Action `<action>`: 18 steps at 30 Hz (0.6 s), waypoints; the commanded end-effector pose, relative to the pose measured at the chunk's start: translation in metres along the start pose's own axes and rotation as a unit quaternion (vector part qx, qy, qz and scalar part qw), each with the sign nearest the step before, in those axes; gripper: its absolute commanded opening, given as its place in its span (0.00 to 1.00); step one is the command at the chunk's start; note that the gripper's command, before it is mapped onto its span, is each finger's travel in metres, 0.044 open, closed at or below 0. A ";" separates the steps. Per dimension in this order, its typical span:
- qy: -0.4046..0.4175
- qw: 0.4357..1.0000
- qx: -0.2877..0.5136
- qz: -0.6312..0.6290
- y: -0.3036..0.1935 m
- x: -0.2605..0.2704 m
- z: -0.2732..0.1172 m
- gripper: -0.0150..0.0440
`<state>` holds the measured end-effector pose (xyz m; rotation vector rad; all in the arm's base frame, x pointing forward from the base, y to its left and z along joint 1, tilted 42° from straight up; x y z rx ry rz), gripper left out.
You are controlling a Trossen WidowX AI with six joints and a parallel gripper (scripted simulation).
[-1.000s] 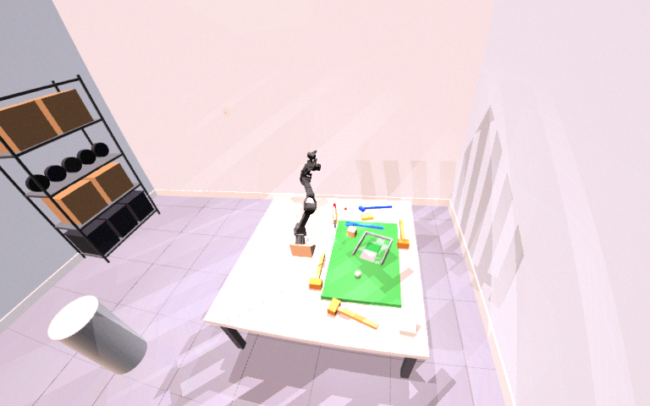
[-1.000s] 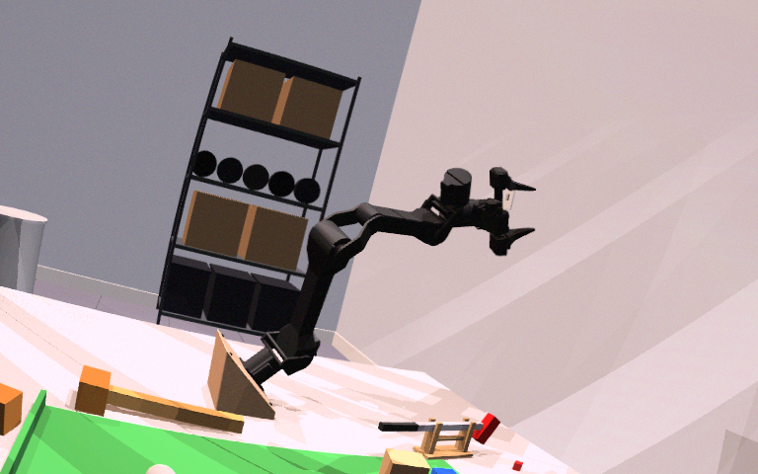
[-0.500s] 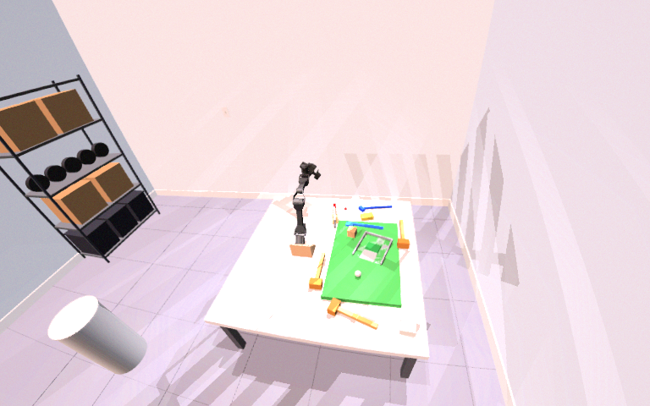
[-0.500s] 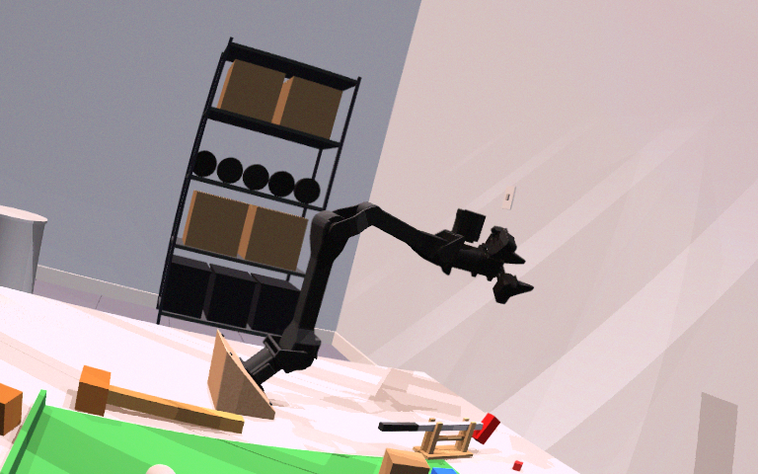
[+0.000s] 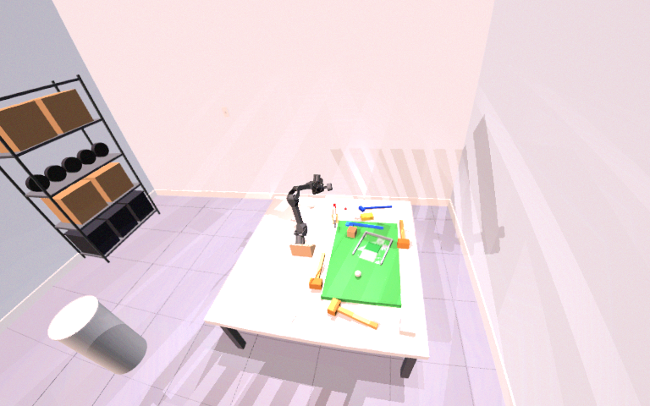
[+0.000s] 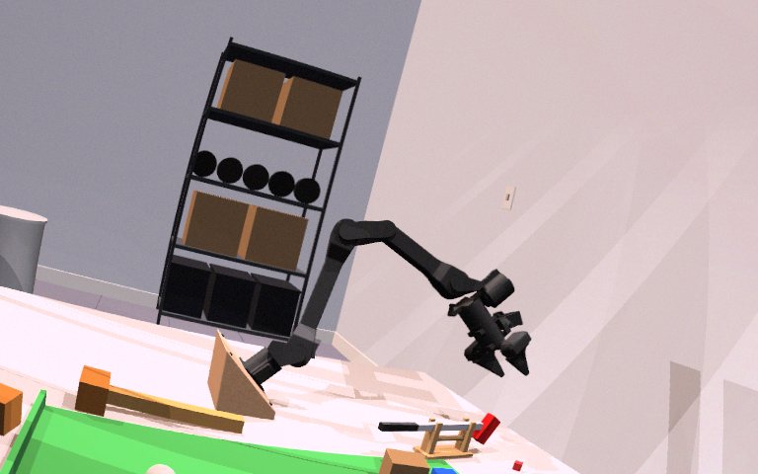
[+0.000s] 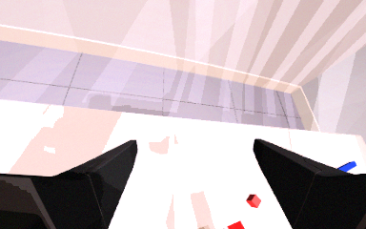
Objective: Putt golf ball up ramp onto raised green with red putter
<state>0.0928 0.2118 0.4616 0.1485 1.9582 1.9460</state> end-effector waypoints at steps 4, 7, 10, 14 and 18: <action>0.031 0.972 0.184 -0.141 -0.077 -0.045 0.014 1.00; 0.061 0.953 0.243 -0.173 -0.106 -0.062 0.009 1.00; 0.099 0.933 0.292 -0.187 -0.134 -0.080 0.000 1.00; 0.155 0.911 0.342 -0.172 -0.175 -0.102 -0.020 1.00; 0.197 0.904 0.356 -0.131 -0.204 -0.125 -0.050 1.00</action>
Point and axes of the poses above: the point midway between the two fingers, 35 mm back from their tips, its own z axis out along the fingers, its own x axis across the jaws, y = z × x, the point moved 8 cm from there along -z, back along the fingers, and after that the axes turned 2 degrees about z, right-handed, at the moved point
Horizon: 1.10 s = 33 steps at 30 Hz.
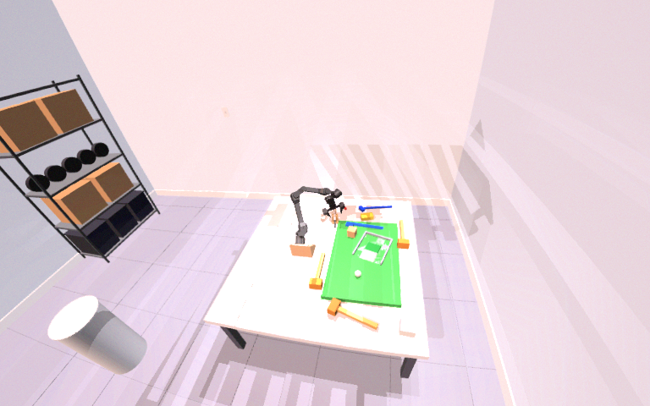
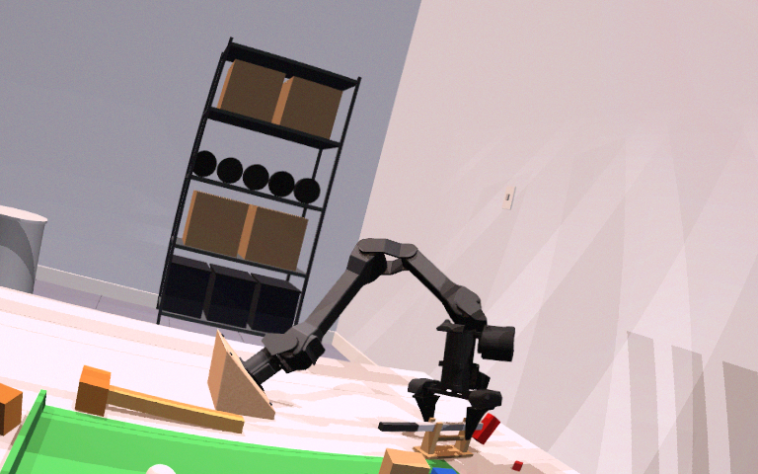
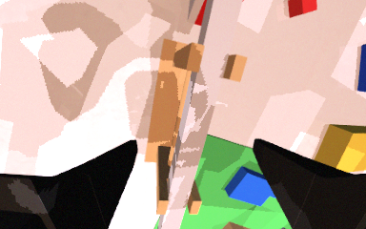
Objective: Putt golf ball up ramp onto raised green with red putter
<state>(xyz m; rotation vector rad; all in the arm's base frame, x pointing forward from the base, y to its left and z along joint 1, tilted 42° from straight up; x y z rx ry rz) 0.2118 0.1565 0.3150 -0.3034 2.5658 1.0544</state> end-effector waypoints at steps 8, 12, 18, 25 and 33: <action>0.093 0.987 -0.081 0.107 -0.131 0.006 -0.042 1.00; 0.081 0.983 -0.105 0.125 -0.142 0.008 -0.051 1.00; 0.081 0.983 -0.105 0.125 -0.142 0.008 -0.051 1.00; 0.081 0.983 -0.105 0.125 -0.143 0.011 -0.034 1.00; 0.081 0.983 -0.105 0.125 -0.143 0.014 -0.020 1.00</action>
Point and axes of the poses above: the point midway between the two fingers, 35 mm back from their tips, its own z axis out along the fingers, its own x axis across the jaws, y = z × x, the point moved 8 cm from there along -z, back along the fingers, and after that the axes turned 2 degrees about z, right-handed, at the moved point
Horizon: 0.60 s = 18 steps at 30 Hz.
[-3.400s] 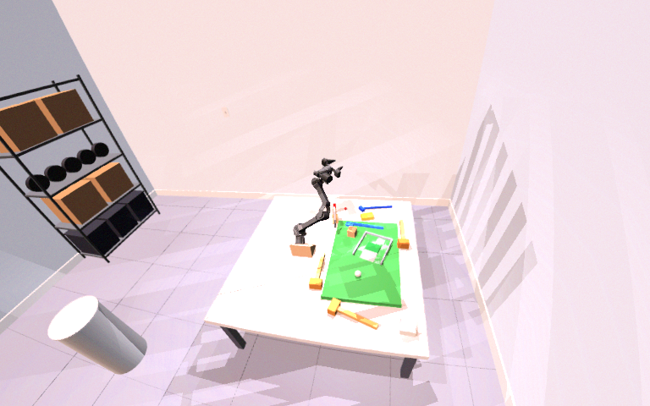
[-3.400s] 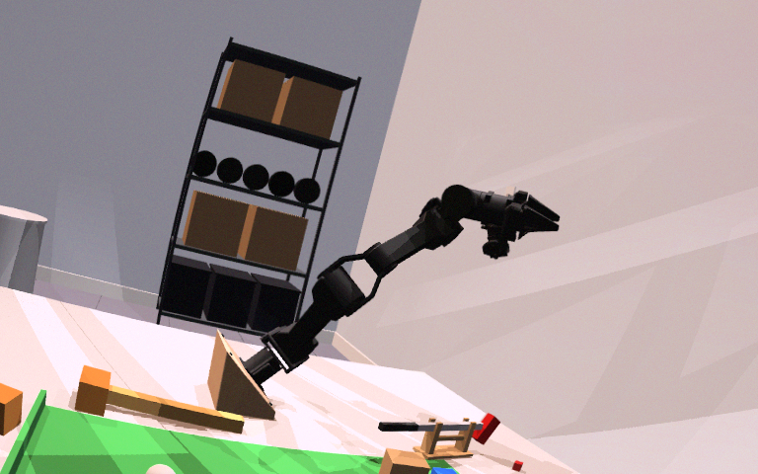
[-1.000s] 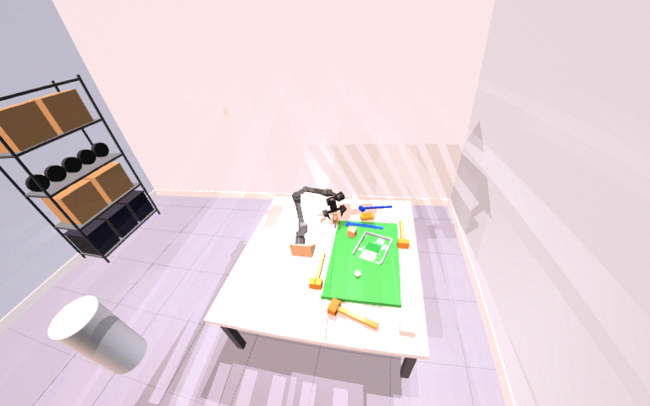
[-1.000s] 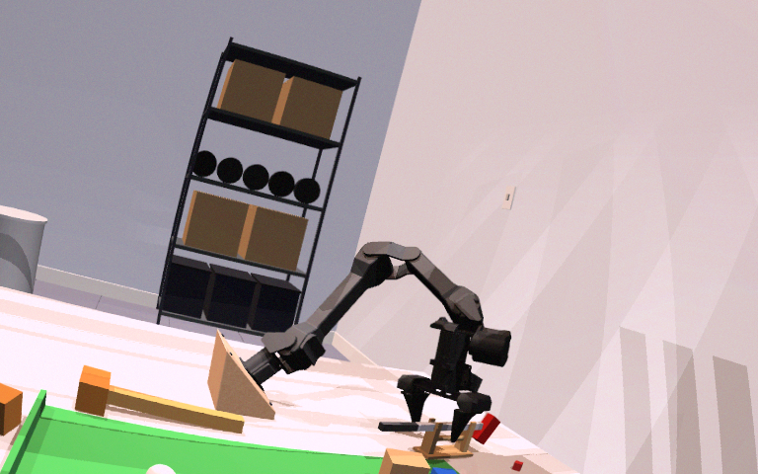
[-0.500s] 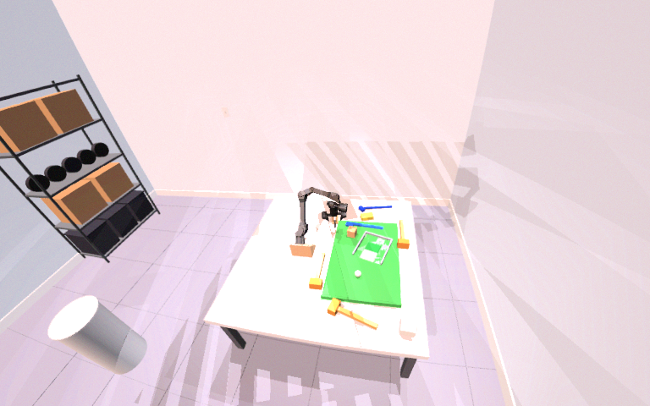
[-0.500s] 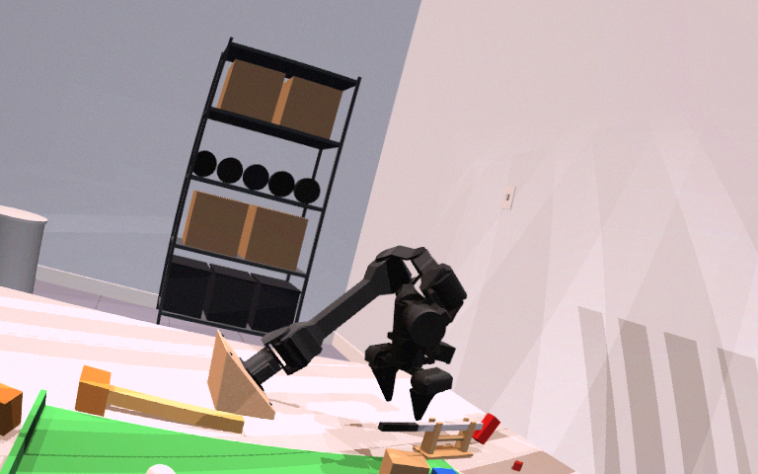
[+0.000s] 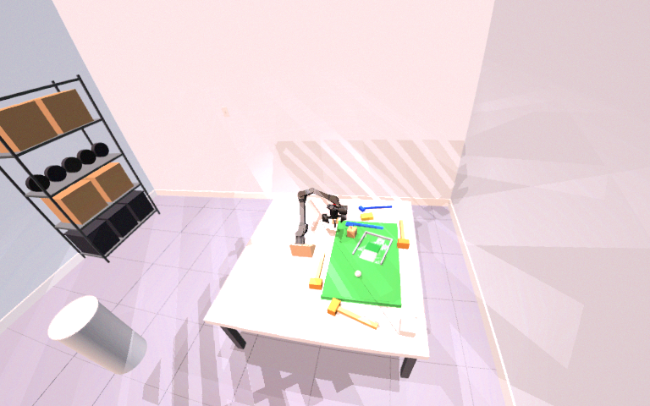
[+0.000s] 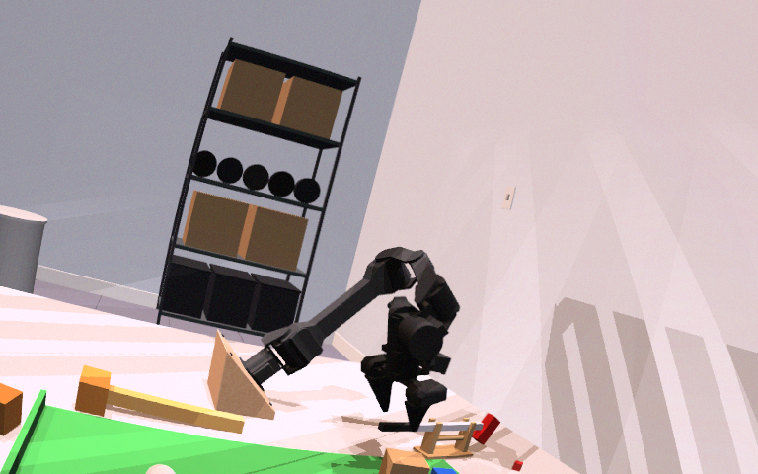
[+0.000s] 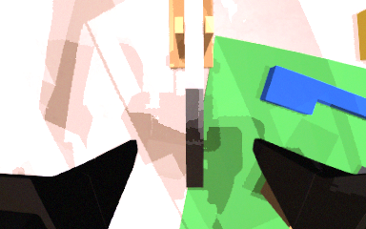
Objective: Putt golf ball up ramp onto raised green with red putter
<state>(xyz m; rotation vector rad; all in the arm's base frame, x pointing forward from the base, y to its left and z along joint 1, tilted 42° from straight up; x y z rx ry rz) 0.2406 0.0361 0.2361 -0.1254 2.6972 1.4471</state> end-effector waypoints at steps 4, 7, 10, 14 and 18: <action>-0.002 1.000 -0.003 -0.001 -0.004 0.000 0.020 1.00; -0.002 1.000 -0.003 -0.001 -0.005 0.000 0.021 1.00; -0.002 1.000 -0.003 -0.001 -0.005 0.000 0.023 1.00; -0.002 1.000 -0.003 -0.001 -0.007 0.000 0.029 1.00; -0.002 1.000 -0.003 -0.001 -0.008 0.000 0.035 1.00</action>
Point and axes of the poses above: the point midway between the two fingers, 35 mm back from their tips, its own z axis out along the fingers, its own x axis across the jaws, y = z × x, the point moved 8 cm from there along -z, back along the fingers, and after that the axes turned 2 degrees about z, right-handed, at the moved point
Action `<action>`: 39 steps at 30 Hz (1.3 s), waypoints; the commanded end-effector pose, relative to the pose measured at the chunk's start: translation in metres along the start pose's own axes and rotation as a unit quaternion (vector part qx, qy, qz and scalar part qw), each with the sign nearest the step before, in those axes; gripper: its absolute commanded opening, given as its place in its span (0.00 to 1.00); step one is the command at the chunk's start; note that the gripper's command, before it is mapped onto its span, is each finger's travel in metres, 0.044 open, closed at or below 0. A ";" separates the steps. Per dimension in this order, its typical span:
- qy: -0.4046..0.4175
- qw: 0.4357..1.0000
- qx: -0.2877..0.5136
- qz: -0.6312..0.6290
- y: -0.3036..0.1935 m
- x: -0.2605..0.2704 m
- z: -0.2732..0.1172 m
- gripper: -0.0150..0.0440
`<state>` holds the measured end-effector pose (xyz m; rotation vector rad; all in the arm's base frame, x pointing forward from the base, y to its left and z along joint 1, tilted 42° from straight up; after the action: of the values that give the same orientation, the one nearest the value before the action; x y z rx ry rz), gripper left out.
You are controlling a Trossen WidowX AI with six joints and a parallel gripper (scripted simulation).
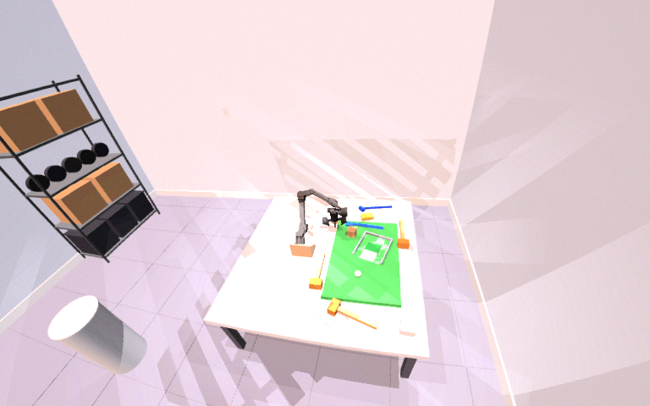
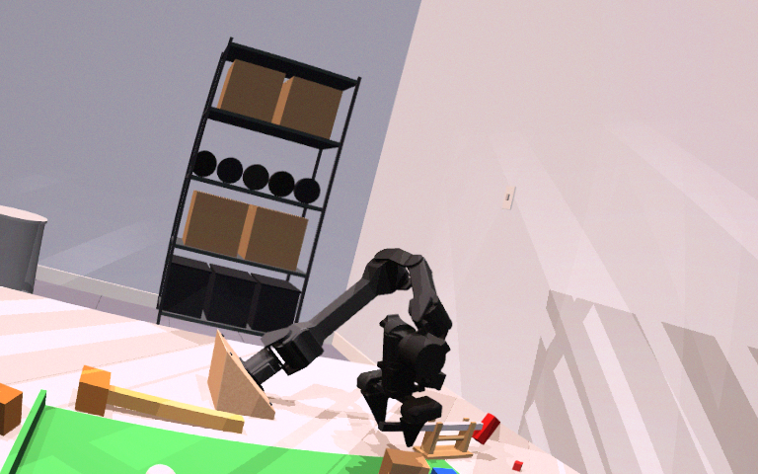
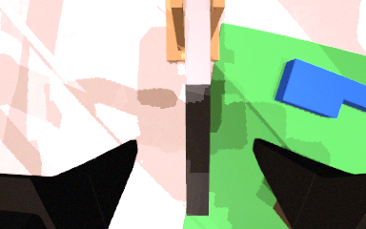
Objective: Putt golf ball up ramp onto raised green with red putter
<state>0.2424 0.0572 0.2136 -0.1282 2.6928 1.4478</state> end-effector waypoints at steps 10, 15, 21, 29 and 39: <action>0.000 1.000 -0.001 0.000 -0.002 0.000 0.010 0.87; 0.000 1.000 -0.001 0.000 -0.002 0.000 0.010 0.64; 0.000 1.000 -0.001 0.000 -0.002 0.000 0.010 0.38; 0.000 1.000 -0.001 0.000 -0.002 0.000 0.010 0.25; -0.021 0.999 0.009 0.027 0.008 0.000 -0.032 0.25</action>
<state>0.2408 0.0484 0.2207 -0.0810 2.7177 1.4181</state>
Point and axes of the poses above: the point midway between the two fingers, 35 mm back from their tips, its own z axis out along the fingers, its own x axis across the jaws, y = z × x, the point moved 8 cm from there along -z, back along the fingers, and after that the axes turned 2 degrees about z, right-handed, at the moved point
